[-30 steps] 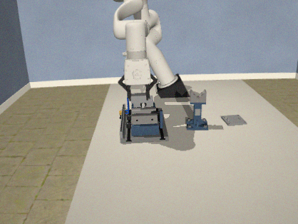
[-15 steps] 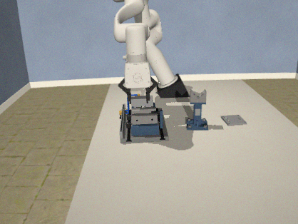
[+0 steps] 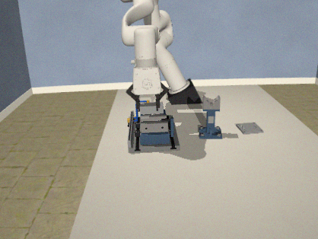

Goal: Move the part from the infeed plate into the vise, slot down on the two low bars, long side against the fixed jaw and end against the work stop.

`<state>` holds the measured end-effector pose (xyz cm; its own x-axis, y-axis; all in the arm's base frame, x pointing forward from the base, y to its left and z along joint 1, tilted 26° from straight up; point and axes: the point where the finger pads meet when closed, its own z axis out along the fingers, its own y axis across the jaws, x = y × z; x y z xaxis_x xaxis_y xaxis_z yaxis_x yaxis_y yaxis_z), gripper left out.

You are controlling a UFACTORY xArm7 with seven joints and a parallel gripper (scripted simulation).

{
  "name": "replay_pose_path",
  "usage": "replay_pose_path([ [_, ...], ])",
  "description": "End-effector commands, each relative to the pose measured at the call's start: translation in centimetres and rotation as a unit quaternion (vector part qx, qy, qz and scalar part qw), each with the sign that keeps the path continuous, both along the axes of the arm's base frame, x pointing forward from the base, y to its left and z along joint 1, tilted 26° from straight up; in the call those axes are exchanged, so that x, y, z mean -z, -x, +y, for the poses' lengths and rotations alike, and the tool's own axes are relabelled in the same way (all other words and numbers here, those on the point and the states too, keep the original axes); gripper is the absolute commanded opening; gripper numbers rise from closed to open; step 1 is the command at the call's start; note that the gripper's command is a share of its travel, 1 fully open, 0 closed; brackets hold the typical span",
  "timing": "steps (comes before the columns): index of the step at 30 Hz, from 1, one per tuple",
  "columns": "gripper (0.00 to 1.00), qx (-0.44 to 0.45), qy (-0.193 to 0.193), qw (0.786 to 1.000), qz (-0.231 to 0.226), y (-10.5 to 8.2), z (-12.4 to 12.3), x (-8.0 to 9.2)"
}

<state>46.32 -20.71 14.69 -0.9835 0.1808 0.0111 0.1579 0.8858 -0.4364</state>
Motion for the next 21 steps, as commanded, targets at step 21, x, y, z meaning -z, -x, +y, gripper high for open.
replay_pose_path([
  [21,0.0,-0.001,0.0,1.0,-0.002,-0.14,-0.03,0.07],
])
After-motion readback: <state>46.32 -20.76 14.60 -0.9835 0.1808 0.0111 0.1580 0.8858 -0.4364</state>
